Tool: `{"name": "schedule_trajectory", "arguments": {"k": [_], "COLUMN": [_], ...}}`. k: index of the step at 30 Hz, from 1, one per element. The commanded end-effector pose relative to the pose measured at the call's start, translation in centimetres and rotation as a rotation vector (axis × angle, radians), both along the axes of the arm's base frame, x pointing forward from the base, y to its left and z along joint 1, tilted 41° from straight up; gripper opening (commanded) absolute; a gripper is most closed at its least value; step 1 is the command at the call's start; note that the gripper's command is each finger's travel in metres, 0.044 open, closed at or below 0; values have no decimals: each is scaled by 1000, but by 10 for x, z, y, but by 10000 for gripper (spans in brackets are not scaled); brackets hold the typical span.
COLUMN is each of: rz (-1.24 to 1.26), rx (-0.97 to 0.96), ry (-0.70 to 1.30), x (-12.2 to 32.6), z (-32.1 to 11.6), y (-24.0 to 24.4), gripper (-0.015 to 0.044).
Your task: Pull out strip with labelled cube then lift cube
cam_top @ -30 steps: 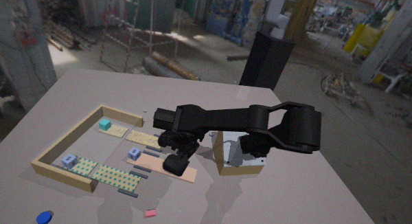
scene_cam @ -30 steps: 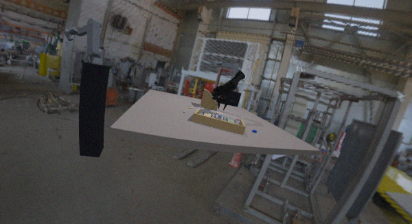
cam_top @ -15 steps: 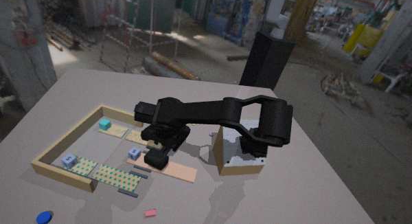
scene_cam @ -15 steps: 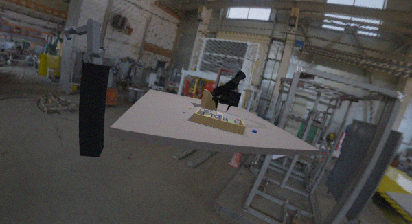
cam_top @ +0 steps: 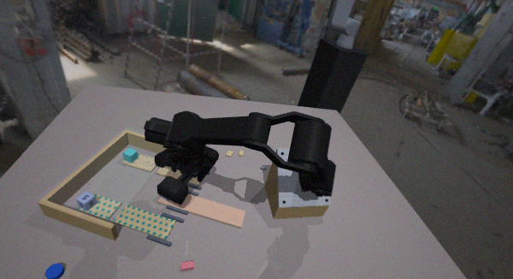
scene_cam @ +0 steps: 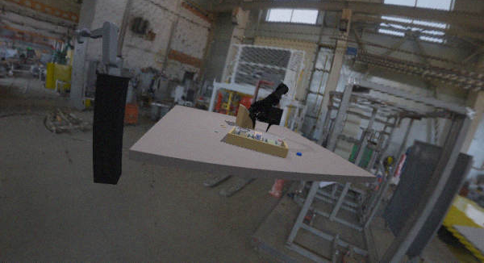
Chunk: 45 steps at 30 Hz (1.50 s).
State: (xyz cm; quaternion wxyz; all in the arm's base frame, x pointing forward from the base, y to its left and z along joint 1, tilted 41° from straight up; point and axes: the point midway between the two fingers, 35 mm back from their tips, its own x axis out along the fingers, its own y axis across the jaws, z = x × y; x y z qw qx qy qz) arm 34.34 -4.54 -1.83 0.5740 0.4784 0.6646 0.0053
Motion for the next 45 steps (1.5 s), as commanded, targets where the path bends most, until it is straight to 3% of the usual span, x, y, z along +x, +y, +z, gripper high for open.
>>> {"name": "schedule_trajectory", "arguments": {"k": [1,17,25,45], "rz": [2,2,2,2], "rx": [-9,-11,-11,-9], "ry": [-7,-10,-10,-11], "x": [12,57,59,64], "z": [-1,-4,-12,-37], "y": [-9,-39,-33,-12], "gripper": [440,440,250,250]}}
